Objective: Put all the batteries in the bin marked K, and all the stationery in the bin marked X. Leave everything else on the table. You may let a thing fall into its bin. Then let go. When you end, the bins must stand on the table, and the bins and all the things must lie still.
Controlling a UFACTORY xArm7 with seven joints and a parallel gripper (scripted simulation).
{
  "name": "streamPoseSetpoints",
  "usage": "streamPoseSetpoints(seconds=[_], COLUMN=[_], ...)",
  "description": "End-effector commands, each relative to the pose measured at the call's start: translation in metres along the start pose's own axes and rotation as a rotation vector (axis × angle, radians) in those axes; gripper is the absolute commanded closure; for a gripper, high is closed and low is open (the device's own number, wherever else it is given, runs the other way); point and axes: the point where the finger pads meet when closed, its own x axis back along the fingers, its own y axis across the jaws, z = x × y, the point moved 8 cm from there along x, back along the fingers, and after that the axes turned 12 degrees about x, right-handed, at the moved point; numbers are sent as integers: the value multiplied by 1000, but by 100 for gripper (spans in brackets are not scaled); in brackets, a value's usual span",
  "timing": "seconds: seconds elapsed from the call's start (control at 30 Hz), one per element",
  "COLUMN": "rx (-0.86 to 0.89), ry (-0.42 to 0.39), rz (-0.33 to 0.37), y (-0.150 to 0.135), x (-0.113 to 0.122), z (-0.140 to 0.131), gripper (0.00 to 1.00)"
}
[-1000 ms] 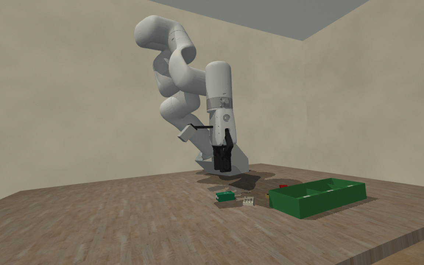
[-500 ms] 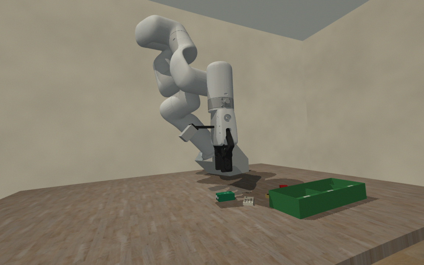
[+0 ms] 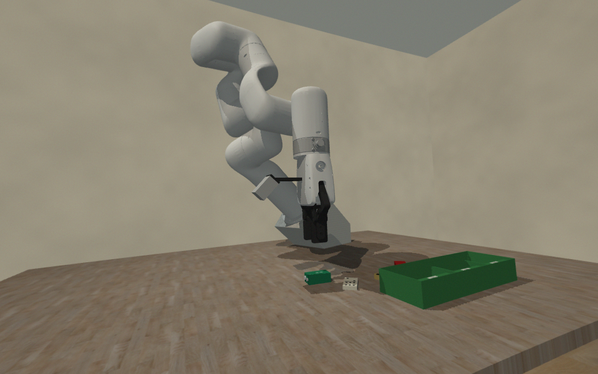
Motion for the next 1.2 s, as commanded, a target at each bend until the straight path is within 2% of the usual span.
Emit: streamPoseSetpoints(seconds=[0.0,0.3,0.67,1.17], rx=[0,0,0,0], ry=[0,0,0,0], rz=[3,3,3,3], y=[-1,-1,-3,-3], x=[1,-19,-63,-65], z=[0,0,0,0], gripper=[58,58,58,58])
